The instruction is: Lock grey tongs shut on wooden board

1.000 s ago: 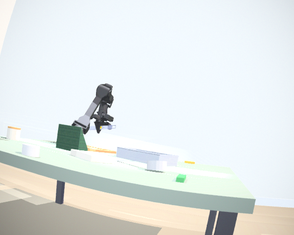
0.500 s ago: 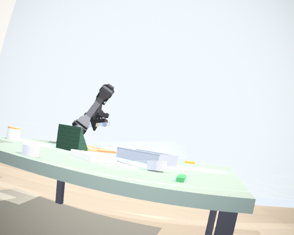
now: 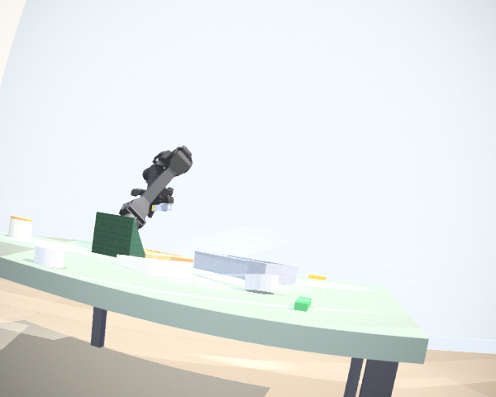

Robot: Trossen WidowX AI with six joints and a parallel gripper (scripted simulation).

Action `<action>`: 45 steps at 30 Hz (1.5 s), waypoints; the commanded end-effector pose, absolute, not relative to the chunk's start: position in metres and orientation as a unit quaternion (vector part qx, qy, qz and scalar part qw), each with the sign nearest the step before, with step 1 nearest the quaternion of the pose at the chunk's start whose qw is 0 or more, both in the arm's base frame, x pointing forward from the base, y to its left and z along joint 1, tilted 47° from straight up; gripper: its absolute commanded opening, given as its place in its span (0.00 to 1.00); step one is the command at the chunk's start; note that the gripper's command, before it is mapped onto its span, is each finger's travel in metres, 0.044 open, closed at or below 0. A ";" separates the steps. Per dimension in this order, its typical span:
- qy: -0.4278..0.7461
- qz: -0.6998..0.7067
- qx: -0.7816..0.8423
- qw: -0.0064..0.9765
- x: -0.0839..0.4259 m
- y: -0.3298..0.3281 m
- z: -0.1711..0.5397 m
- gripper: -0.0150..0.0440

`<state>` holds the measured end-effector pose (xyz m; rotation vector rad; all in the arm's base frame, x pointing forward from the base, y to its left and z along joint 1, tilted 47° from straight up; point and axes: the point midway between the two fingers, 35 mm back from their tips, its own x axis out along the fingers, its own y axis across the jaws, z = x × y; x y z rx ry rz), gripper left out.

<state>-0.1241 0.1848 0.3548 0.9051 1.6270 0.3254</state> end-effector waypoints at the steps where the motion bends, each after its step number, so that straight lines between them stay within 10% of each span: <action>1: 0.704 0.138 0.405 0.567 -0.131 0.179 0.358 0.00; 45: 0.862 0.007 0.411 0.295 -0.150 0.198 0.342 0.00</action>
